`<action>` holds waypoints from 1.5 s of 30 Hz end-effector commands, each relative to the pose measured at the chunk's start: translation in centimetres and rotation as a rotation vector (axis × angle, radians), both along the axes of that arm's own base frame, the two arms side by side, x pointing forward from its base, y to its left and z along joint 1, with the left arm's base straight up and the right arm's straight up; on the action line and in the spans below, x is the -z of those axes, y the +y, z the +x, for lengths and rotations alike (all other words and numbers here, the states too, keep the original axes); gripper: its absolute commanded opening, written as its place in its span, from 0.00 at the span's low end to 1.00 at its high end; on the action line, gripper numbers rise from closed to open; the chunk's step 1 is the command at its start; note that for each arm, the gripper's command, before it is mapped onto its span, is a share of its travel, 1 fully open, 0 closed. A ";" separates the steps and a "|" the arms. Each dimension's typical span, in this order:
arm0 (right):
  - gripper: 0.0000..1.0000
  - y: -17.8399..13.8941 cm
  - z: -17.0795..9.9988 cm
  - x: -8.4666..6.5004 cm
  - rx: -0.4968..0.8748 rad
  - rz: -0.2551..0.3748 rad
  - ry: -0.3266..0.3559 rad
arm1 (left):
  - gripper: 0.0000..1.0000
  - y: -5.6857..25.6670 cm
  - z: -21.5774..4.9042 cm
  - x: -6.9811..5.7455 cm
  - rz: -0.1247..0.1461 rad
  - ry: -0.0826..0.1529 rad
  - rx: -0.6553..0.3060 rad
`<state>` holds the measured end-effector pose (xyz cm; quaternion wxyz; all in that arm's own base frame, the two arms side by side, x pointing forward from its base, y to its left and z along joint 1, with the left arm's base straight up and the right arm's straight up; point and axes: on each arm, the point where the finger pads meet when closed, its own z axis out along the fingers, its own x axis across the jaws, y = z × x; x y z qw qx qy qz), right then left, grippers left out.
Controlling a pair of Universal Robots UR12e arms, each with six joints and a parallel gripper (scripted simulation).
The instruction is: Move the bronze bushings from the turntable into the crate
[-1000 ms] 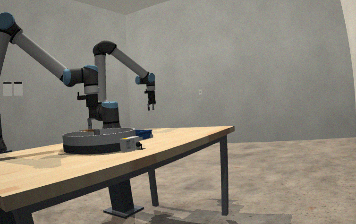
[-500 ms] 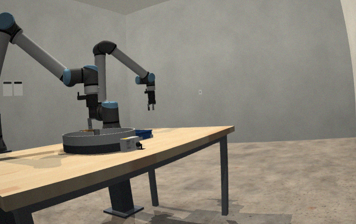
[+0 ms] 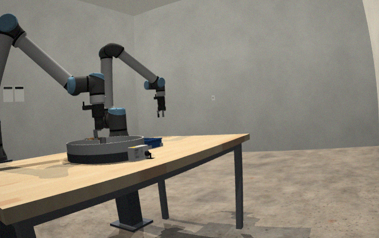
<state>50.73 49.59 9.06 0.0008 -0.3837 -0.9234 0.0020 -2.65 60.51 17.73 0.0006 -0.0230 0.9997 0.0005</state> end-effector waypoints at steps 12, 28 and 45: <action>0.36 0.1 0.1 0.2 -0.001 0.004 -0.002 | 1.00 -0.2 -0.2 0.0 -0.001 0.001 -0.001; 0.36 0.1 0.1 0.2 -0.001 0.004 -0.002 | 1.00 -0.2 -0.2 0.0 -0.001 0.001 -0.001; 0.00 0.1 0.1 0.2 -0.001 0.004 -0.002 | 1.00 -0.2 -0.2 0.0 -0.001 0.001 -0.001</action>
